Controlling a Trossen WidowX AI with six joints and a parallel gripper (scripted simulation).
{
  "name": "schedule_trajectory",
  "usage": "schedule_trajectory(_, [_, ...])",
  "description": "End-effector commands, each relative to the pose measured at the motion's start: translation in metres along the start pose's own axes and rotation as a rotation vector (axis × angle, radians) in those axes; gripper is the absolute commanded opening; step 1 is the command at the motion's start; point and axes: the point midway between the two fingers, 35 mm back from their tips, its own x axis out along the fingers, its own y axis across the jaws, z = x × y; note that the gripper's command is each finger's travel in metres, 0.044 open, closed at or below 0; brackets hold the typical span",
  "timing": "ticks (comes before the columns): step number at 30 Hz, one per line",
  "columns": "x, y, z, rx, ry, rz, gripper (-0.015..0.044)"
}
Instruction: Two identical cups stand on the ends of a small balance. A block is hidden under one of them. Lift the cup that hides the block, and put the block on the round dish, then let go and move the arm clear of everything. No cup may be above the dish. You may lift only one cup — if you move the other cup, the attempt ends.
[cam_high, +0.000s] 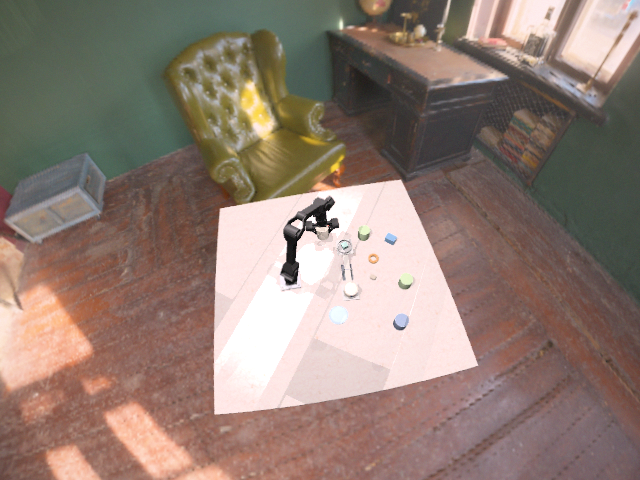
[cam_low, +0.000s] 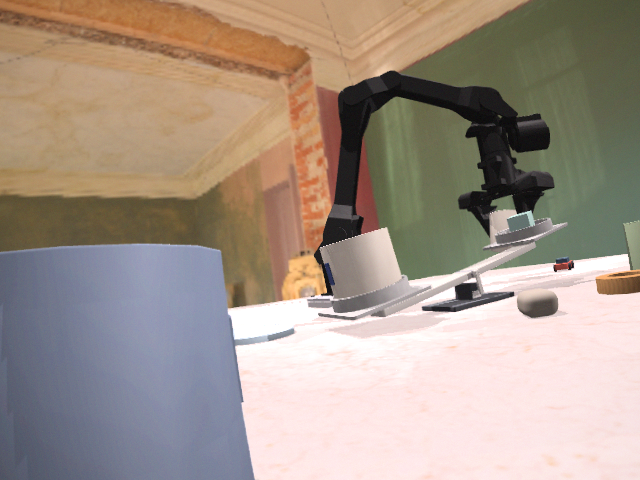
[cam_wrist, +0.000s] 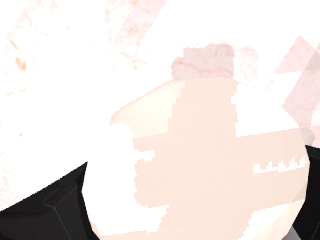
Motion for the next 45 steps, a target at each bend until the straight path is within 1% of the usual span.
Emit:
schedule_trajectory(1, [-0.002, -0.001, 0.002, 0.016, -0.018, -0.010, 0.0000])
schedule_trajectory(5, [0.008, -0.001, 0.002, 0.016, -0.018, -0.010, 0.0000])
schedule_trajectory(11, [0.036, -0.001, 0.002, 0.016, -0.018, -0.010, 0.0000])
schedule_trajectory(26, [0.055, -0.001, 0.002, 0.016, -0.018, -0.010, 0.0000])
schedule_trajectory(42, [0.049, -0.001, 0.002, 0.015, -0.013, -0.009, 0.0420])
schedule_trajectory(43, [0.040, -0.001, 0.002, 0.015, -0.014, -0.009, 0.0440])
schedule_trajectory(45, [0.010, -0.001, 0.002, 0.015, -0.017, -0.010, 0.0440])
